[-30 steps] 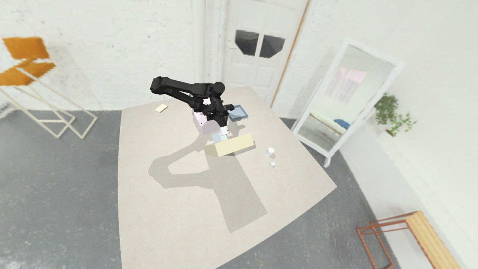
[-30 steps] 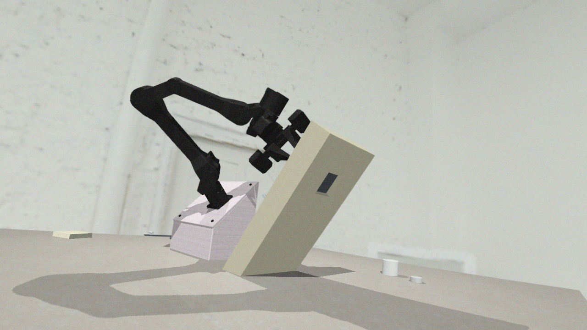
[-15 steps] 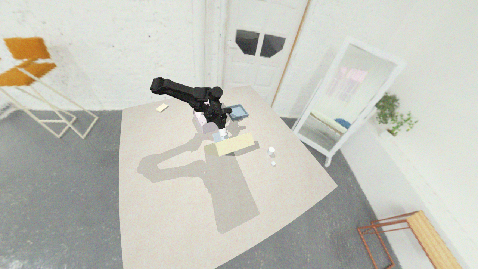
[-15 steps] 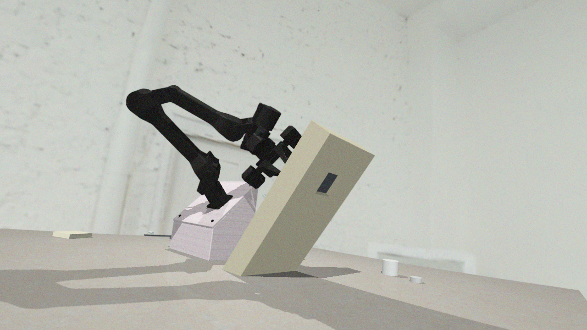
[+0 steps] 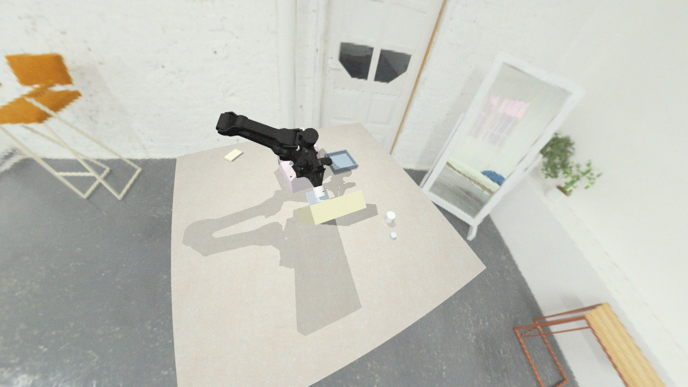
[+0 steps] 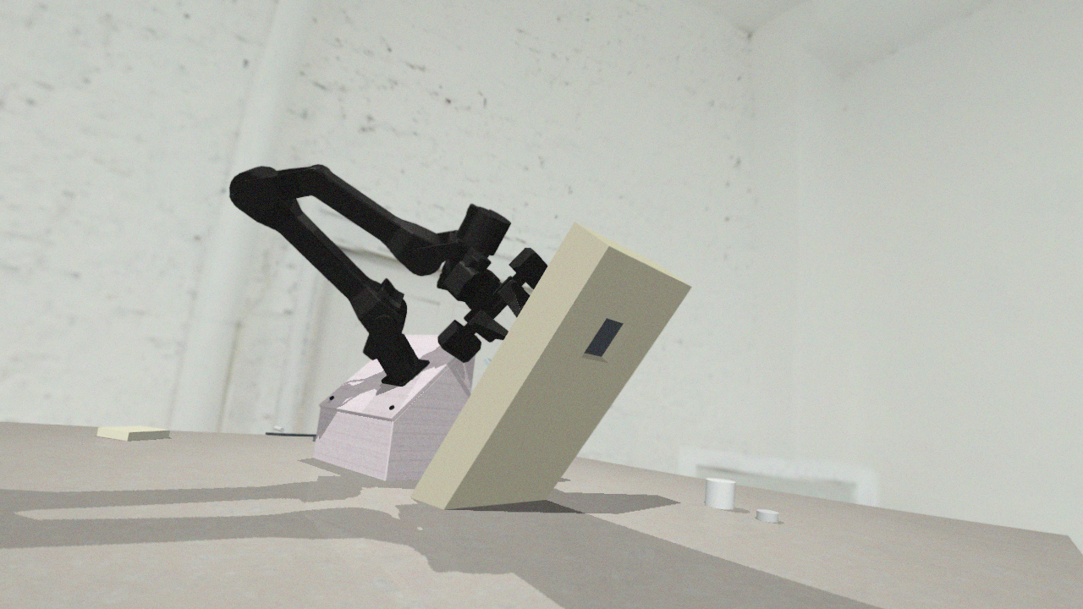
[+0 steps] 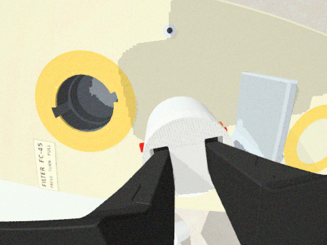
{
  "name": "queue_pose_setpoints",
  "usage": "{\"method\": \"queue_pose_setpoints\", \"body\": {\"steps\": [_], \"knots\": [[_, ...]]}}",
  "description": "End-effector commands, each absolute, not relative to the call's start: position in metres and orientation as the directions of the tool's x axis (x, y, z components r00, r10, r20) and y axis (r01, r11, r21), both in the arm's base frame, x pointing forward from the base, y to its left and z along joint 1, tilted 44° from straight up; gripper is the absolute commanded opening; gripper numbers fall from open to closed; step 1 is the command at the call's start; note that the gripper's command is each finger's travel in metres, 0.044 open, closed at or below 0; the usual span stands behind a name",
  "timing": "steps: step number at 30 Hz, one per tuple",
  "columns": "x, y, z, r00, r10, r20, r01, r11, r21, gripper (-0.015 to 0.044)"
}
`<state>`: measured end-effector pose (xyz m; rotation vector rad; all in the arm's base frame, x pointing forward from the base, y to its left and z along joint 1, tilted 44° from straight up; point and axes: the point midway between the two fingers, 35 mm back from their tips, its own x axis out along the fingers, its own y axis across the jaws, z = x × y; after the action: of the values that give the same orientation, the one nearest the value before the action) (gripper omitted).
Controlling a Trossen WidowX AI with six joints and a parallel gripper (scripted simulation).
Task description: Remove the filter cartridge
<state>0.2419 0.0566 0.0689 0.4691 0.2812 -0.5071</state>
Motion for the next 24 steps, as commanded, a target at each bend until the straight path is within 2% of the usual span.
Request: {"method": "queue_pose_setpoints", "body": {"steps": [1,9,20,24], "knots": [[0.243,0.057,0.07,0.841,-0.398,-0.368,0.524,0.771,0.363,0.0095],[0.24,0.055,0.067,0.842,-0.393,-0.369,0.52,0.773,0.364,0.0095],[0.273,0.102,0.117,0.843,-0.392,-0.369,0.52,0.773,0.365,0.0095],[0.273,0.121,0.135,0.842,-0.39,-0.374,0.52,0.77,0.369,0.02]]}}
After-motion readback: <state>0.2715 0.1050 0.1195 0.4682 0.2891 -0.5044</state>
